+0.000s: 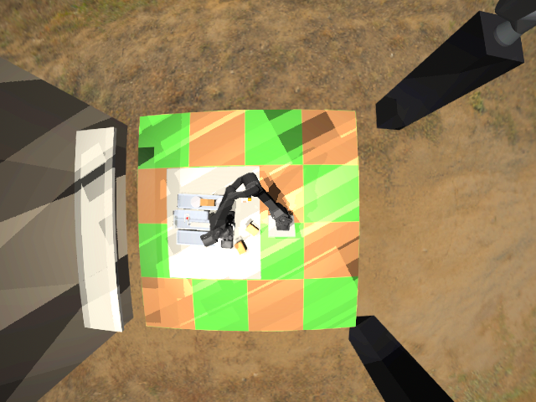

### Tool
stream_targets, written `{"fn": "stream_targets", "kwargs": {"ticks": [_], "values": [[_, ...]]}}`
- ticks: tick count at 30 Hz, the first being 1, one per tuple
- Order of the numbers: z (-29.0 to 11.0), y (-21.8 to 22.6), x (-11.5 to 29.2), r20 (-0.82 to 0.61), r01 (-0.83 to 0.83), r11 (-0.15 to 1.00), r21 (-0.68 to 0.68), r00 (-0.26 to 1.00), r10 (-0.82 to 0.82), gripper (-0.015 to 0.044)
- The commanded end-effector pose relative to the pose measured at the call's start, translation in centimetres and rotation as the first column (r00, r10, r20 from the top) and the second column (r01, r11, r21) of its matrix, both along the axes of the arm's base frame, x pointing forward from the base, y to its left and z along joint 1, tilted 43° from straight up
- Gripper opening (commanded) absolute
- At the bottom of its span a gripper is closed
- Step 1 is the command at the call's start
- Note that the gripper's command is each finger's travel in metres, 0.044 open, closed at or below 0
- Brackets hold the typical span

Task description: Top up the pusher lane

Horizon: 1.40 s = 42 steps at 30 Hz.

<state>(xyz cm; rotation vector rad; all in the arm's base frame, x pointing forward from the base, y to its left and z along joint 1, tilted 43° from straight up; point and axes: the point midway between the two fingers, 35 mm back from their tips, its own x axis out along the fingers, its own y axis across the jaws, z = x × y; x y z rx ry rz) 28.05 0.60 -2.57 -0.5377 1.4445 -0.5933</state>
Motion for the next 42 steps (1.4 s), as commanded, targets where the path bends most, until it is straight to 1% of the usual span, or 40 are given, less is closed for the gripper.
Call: {"fn": "stream_targets", "kwargs": {"ticks": [1, 42], "values": [[-0.1, -0.1, 0.2, -0.001, -0.002, 1.000, -0.005, 1.000, 0.002, 0.0000], [0.0, -0.1, 1.8, 0.000, -0.002, 1.000, -0.005, 1.000, 0.002, 0.0000]]}}
